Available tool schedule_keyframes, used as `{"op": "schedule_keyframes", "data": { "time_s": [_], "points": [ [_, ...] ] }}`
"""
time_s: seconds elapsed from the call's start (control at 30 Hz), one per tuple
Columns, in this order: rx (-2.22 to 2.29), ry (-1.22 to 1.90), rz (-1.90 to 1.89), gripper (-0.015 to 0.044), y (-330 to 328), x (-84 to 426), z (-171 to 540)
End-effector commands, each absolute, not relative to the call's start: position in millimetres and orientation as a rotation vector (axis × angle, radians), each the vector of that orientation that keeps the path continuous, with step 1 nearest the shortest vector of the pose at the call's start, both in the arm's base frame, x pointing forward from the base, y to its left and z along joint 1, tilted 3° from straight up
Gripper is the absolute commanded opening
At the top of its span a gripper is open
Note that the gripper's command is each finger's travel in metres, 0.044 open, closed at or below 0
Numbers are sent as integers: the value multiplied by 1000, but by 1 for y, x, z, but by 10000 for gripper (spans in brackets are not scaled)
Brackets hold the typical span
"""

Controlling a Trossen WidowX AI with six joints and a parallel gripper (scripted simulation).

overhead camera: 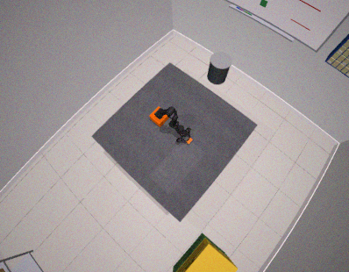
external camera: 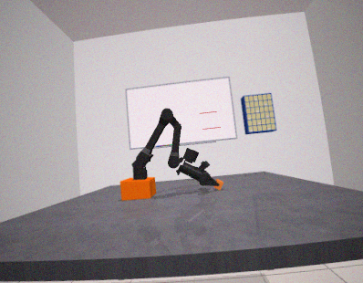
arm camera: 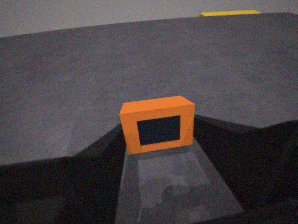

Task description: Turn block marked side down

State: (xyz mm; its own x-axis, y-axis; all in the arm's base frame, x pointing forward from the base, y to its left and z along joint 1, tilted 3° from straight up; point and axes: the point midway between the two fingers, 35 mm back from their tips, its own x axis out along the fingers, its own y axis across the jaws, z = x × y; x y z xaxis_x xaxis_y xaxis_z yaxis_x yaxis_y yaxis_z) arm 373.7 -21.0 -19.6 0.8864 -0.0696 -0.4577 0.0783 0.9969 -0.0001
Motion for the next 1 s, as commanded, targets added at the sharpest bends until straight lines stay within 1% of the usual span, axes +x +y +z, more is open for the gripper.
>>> {"op": "schedule_keyframes", "data": {
  "time_s": [0.0,0.2,0.8,0.97],
  "points": [
    [13,447,-80,0,-21,362,-26],
    [11,377,-80,0,-21,354,-21],
    [11,375,-81,0,-21,354,-21],
    [11,375,-81,131,-21,354,-21]
  ]
}}
